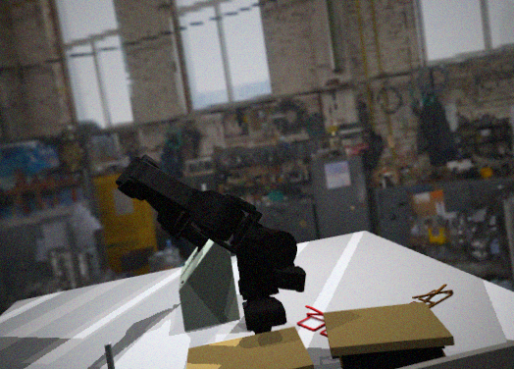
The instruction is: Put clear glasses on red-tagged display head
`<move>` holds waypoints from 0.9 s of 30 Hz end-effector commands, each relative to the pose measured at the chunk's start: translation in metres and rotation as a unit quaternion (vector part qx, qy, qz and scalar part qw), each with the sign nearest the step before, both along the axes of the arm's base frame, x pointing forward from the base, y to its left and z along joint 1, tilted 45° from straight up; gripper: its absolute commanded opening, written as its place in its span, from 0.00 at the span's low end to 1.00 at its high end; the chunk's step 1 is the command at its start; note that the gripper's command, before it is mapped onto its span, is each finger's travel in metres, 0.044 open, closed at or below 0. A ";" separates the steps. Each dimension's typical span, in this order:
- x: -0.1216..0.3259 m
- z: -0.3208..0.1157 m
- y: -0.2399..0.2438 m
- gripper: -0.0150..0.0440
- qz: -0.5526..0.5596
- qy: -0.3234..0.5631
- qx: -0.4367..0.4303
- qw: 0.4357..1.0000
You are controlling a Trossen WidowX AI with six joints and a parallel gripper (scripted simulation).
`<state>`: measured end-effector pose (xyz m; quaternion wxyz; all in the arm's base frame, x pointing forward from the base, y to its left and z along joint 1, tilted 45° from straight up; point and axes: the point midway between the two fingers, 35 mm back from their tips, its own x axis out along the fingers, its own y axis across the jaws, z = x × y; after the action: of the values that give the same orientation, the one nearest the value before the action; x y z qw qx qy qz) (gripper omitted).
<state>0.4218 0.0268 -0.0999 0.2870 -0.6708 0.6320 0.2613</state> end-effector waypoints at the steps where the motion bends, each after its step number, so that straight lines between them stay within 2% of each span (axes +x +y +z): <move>1: 0.005 0.001 0.000 0.25 0.003 0.000 -0.002 1.000; 27: 0.007 0.000 -0.001 0.25 0.003 0.000 -0.002 1.000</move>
<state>0.4277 0.0266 -0.0999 0.2873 -0.6709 0.6317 0.2612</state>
